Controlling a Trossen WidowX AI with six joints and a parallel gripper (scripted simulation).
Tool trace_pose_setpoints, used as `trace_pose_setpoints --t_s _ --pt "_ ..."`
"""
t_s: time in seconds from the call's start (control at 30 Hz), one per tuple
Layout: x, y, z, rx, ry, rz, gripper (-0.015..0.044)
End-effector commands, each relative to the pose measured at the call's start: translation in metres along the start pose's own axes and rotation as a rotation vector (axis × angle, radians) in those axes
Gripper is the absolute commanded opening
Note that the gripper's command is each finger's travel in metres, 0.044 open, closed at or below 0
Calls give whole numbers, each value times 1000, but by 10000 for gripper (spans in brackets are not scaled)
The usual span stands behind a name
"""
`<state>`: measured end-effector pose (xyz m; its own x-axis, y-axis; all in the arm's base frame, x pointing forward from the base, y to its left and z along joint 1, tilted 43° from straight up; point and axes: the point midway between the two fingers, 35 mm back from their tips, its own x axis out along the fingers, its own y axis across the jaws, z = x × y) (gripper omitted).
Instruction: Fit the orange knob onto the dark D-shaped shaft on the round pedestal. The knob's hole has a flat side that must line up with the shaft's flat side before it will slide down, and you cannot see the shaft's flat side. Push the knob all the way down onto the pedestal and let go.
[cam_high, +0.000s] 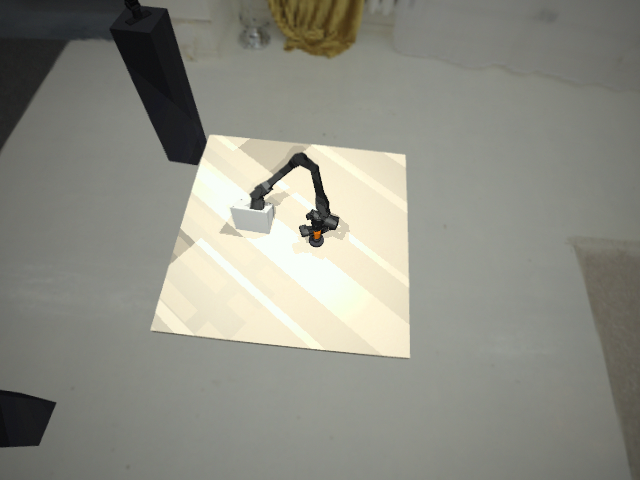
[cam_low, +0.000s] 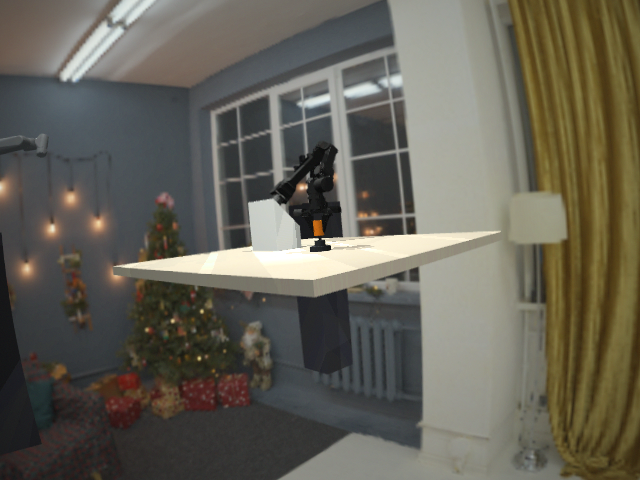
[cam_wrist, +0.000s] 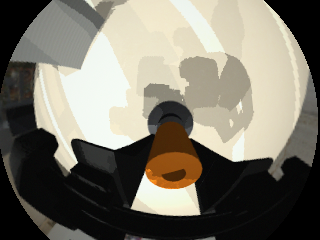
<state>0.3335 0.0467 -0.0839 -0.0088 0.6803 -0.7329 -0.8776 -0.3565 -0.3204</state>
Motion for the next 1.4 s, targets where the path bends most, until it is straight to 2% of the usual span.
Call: trace_pose_setpoints --t_s 0.0,0.93,1.17,1.37 --pt "1 0 1 -10 0 -1 0" --pt "-3 -2 -1 -10 0 -1 0" --pt "-3 -2 -1 -209 0 -1 0" --pt "0 -1 0 -219 0 -1 0"
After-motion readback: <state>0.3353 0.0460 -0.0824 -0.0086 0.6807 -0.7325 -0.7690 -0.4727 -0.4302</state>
